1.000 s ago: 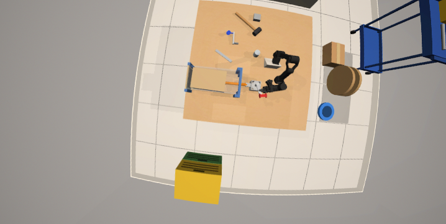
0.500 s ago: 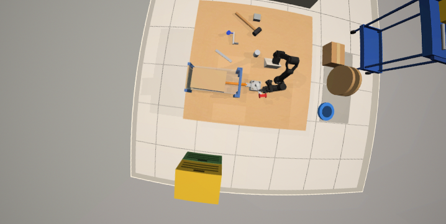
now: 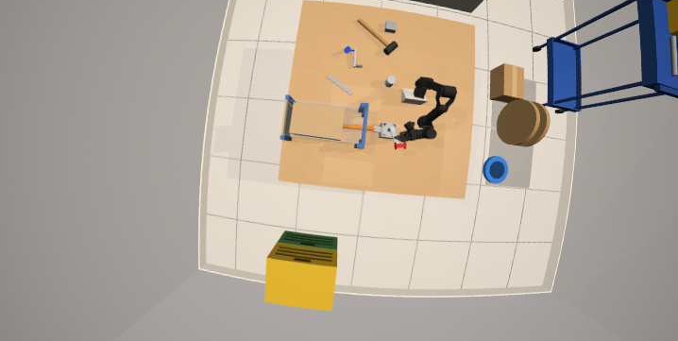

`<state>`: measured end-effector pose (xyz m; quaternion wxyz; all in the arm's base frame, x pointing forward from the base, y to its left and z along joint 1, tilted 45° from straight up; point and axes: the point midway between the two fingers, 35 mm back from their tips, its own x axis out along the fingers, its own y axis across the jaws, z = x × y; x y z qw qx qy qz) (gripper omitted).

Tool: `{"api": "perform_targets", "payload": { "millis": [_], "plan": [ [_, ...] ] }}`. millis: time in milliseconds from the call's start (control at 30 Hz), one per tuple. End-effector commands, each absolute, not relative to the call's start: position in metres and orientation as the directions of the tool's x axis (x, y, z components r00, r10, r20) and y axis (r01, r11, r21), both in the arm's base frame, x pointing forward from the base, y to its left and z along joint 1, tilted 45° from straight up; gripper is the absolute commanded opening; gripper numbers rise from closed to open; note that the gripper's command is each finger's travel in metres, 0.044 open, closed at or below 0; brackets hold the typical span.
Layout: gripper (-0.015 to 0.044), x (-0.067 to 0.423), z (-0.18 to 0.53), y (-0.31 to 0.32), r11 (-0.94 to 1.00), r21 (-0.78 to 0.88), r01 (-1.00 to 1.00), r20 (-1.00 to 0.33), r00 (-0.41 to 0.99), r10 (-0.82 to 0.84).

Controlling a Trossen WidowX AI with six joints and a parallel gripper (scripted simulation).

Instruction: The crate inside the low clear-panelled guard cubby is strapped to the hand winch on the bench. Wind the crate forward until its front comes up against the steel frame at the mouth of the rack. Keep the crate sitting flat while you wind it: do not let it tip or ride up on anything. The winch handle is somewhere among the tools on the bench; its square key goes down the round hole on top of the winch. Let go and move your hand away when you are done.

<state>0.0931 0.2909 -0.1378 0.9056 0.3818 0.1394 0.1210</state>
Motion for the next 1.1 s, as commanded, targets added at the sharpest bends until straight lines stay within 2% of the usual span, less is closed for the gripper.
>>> {"api": "perform_targets", "payload": {
  "millis": [0,1067],
  "plan": [
    [0.0000,0.0914,-0.1376,0.2895,0.677,0.727,-0.115,-0.157,0.932,0.327],
    [0.0000,0.0948,-0.1451,0.2833,0.681,0.723,-0.115,-0.159,0.932,0.326]
  ]
}}
